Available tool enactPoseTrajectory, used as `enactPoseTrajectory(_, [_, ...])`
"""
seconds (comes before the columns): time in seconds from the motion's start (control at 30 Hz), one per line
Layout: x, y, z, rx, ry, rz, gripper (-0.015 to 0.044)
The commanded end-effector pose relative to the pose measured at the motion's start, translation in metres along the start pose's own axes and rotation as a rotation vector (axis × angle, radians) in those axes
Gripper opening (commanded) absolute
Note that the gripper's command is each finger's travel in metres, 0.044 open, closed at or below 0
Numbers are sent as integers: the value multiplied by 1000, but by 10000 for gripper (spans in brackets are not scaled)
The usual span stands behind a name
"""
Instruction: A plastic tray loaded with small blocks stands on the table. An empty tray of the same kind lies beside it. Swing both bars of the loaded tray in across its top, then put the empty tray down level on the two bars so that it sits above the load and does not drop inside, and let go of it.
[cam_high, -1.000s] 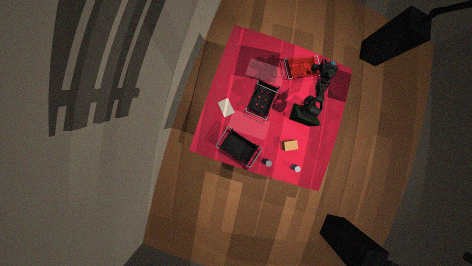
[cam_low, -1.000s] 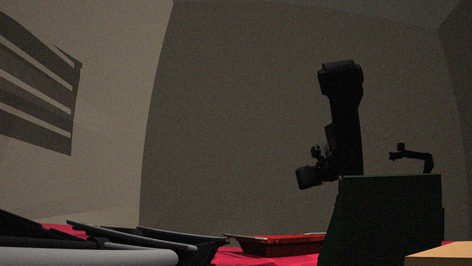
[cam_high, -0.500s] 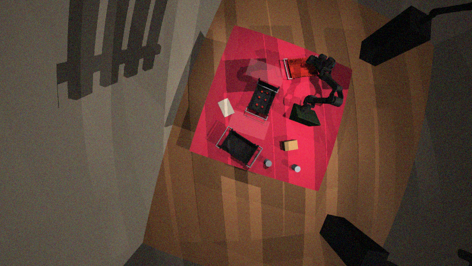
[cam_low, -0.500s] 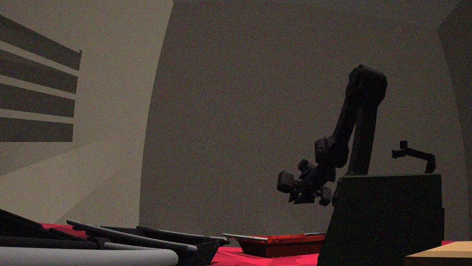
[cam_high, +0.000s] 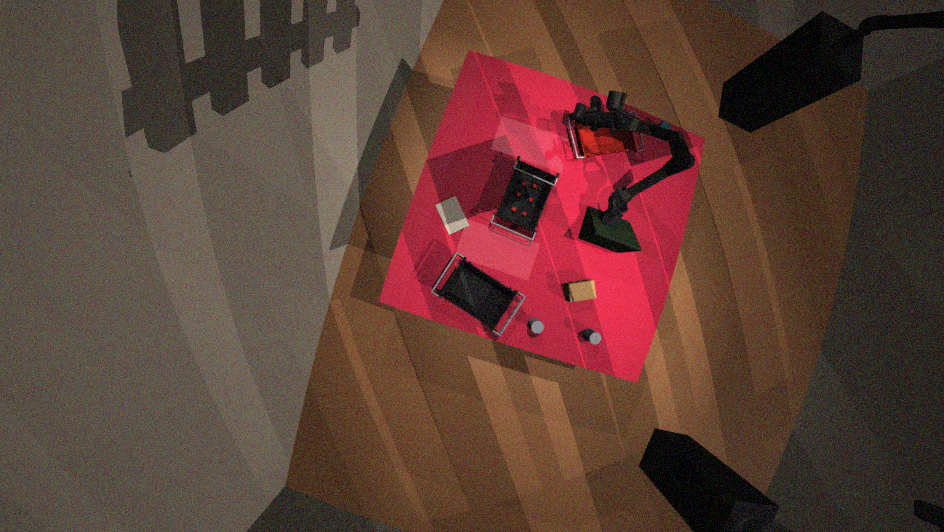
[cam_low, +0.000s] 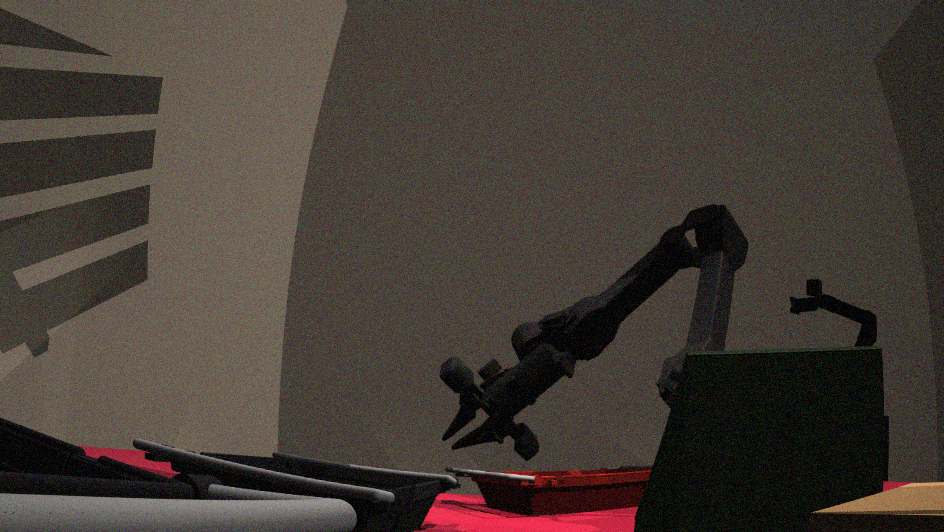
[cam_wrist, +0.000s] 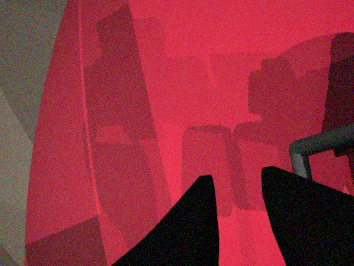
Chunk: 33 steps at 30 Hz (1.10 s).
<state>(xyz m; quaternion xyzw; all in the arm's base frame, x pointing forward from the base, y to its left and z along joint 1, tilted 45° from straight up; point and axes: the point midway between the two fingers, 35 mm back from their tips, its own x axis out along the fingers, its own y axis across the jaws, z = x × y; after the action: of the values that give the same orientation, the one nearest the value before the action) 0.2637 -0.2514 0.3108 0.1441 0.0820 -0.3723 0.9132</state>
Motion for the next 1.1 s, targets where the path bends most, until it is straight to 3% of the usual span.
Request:
enactPoseTrajectory(0.0, [25, 54, -33, 0, 145, 80, 81])
enactPoseTrajectory(0.23, [54, 111, -88, -28, 376, 88, 81])
enactPoseTrajectory(0.5, [64, 184, -191, -175, 693, 51, 81])
enactPoseTrajectory(0.8, [38, 246, -309, -466, 916, -66, 81])
enactPoseTrajectory(1.07, [-11, 277, -409, -797, 968, -195, 81])
